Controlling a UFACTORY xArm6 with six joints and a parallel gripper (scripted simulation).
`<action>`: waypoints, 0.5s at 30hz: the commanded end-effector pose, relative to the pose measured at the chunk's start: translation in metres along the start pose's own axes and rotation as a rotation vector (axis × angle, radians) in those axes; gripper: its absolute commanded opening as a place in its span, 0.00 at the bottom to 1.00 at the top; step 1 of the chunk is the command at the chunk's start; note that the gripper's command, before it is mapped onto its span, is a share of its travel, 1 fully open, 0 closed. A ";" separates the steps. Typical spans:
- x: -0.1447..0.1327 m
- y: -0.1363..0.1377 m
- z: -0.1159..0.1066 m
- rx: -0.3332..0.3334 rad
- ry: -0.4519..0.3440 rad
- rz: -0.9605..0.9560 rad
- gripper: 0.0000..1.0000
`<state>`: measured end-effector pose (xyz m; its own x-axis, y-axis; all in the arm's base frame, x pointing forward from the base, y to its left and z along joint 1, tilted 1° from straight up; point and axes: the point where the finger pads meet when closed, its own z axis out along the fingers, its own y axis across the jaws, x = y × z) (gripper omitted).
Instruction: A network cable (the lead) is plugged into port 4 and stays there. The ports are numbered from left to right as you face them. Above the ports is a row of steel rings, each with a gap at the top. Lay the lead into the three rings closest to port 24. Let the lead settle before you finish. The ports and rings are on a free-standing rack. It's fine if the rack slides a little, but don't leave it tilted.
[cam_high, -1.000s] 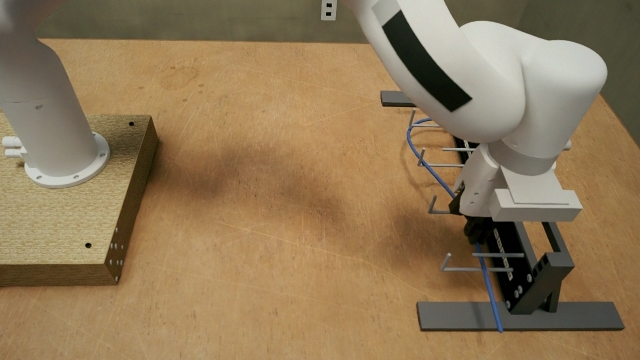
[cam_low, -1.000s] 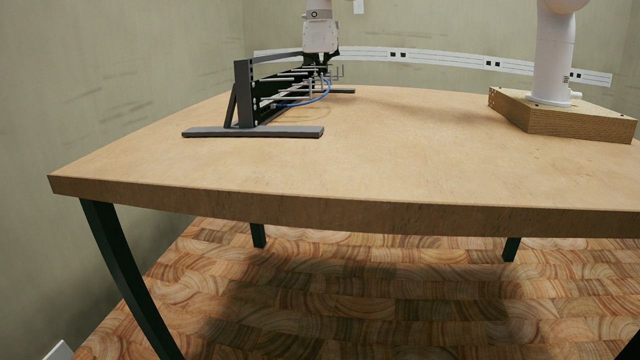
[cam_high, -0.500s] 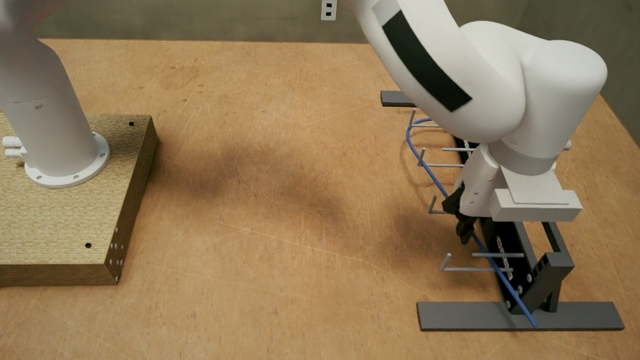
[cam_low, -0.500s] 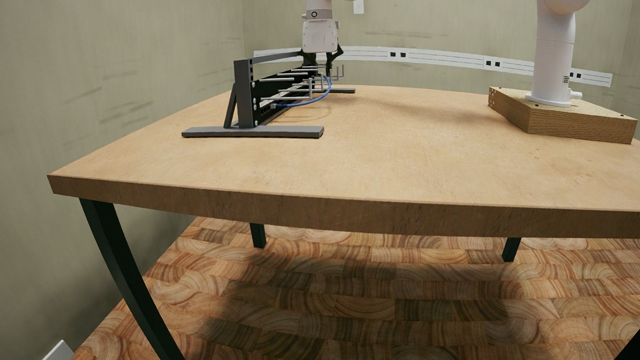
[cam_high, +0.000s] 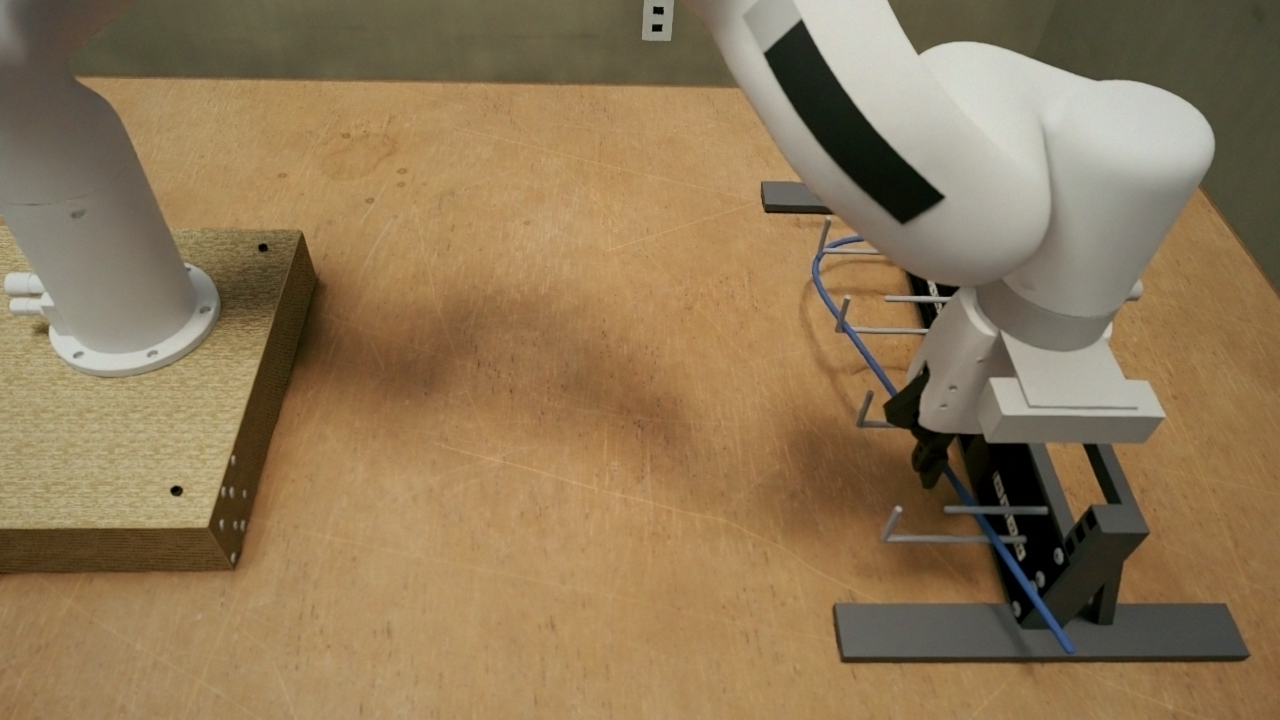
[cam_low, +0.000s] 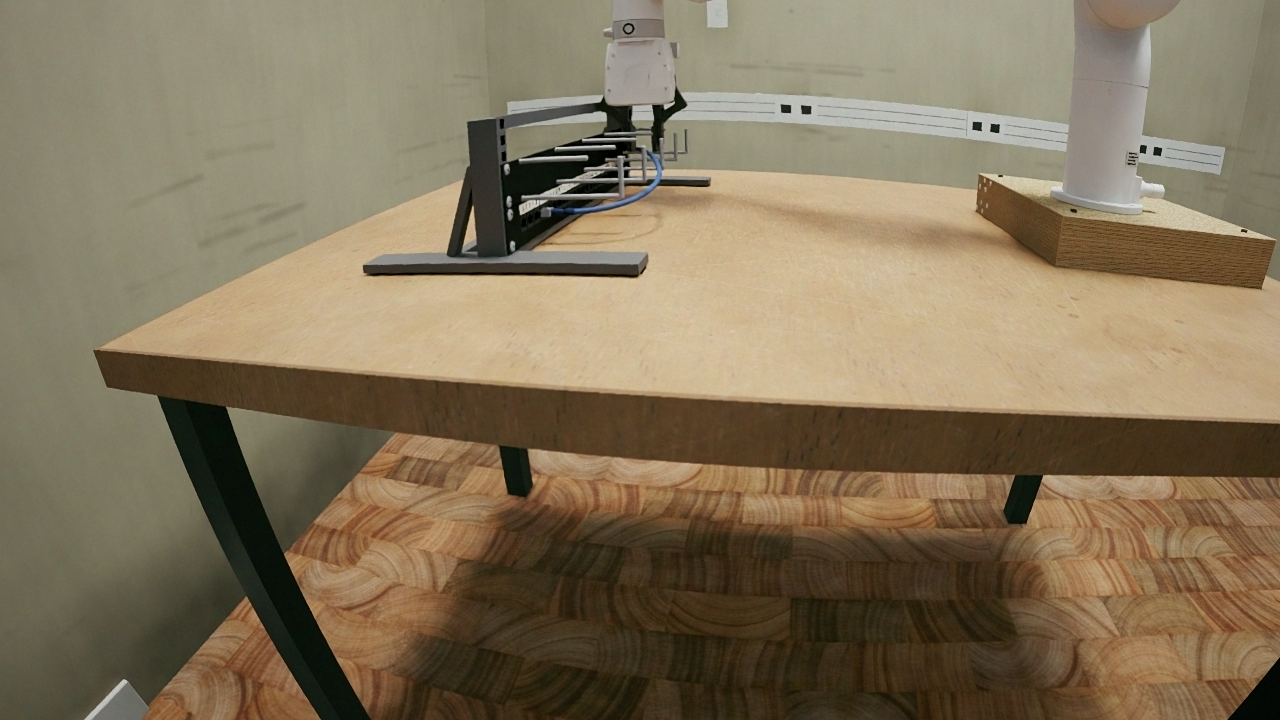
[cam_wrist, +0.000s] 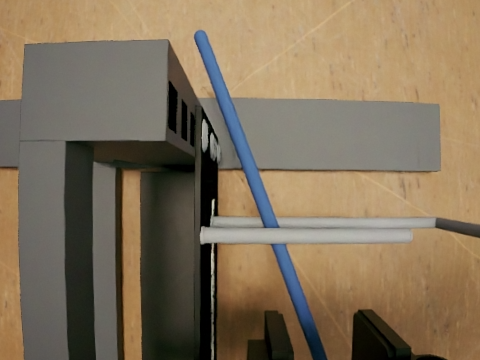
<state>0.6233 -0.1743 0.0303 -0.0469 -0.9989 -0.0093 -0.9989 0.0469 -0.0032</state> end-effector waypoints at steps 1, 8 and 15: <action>0.000 -0.002 -0.003 0.006 0.001 0.000 0.33; 0.000 -0.002 -0.003 0.006 0.001 0.000 0.33; 0.000 -0.002 -0.008 0.006 0.001 0.000 0.33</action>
<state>0.6231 -0.1743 0.0316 -0.0469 -0.9989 -0.0094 -0.9989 0.0469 -0.0026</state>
